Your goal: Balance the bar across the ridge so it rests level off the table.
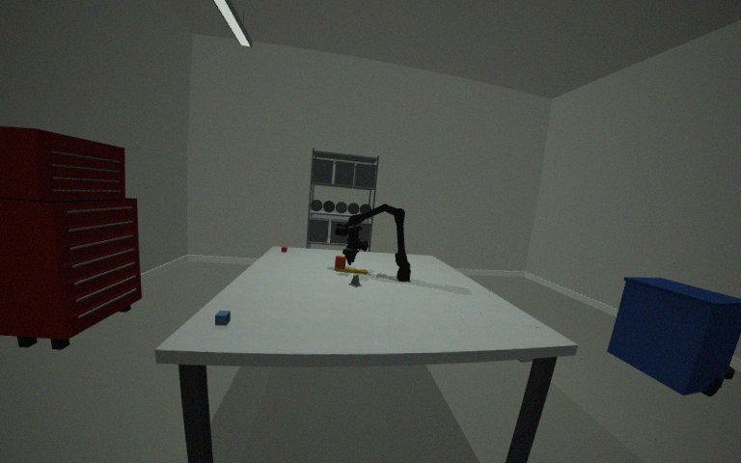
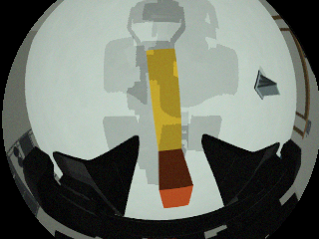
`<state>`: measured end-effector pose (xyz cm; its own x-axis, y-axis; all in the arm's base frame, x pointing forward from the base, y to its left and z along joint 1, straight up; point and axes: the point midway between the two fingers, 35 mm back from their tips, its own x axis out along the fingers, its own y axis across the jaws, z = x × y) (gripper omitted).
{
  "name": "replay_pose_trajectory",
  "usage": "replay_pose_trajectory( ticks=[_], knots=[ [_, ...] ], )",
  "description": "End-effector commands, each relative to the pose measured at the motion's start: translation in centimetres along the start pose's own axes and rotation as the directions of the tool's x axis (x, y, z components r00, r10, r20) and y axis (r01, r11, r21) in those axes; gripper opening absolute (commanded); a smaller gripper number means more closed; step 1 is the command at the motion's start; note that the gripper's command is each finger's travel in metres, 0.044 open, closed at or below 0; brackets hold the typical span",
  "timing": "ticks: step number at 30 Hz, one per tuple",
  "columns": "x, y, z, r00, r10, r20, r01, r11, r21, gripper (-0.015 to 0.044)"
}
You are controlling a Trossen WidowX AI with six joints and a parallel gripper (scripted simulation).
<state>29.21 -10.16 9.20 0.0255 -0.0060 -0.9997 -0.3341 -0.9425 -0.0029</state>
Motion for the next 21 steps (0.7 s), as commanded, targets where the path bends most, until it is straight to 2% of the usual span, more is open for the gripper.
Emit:
replay_pose_trajectory(
  ticks=[1, 21],
  knots=[
    [1.8, 0.1, 0.3, 1.000, 0.003, -0.002, -0.003, 1.000, -0.004, 0.0315],
    [4.1, 0.1, 0.2, 1.000, 0.003, -0.002, -0.003, 1.000, -0.004, 0.0315]
  ],
)
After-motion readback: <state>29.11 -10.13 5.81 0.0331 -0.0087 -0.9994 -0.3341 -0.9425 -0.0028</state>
